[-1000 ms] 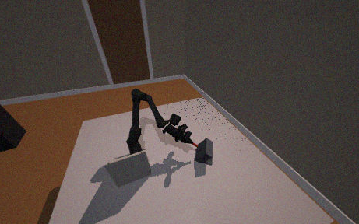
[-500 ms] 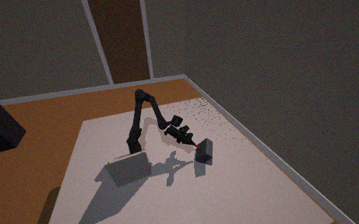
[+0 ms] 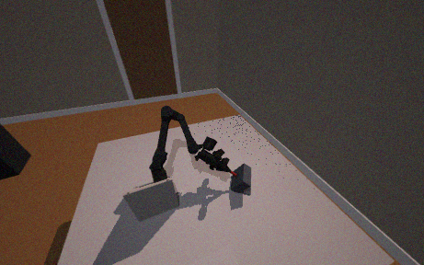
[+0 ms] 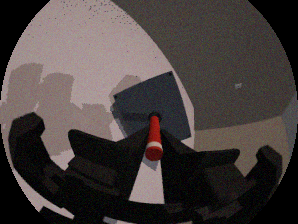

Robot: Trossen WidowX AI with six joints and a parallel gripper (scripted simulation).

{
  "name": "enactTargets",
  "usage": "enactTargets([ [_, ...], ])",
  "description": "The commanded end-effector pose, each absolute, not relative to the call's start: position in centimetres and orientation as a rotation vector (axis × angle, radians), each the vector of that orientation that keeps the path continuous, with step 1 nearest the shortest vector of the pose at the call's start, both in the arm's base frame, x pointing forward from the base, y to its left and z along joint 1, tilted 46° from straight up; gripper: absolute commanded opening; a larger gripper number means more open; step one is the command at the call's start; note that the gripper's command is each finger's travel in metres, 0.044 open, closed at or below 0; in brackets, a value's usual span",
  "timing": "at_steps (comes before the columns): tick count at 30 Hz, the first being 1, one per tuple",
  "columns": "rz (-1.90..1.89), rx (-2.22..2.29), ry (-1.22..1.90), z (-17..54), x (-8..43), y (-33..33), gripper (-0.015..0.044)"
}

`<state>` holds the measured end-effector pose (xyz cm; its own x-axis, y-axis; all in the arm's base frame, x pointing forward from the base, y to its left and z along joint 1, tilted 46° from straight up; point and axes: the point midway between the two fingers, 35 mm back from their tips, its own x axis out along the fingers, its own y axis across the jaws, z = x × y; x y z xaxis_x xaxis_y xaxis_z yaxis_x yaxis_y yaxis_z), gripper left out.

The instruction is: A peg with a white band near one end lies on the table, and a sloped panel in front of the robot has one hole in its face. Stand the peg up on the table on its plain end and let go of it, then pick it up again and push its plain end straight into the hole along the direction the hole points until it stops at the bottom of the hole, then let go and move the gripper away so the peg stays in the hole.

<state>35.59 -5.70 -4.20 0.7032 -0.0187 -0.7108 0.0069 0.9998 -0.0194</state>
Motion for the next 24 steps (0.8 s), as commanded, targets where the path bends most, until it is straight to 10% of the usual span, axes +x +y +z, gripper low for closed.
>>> enactTargets([
  [1,-0.014,-0.016,0.791,-4.16,35.53,-5.69,0.0000],
  [24,-0.014,-0.016,0.791,-4.92,36.26,-5.84,0.0000],
])
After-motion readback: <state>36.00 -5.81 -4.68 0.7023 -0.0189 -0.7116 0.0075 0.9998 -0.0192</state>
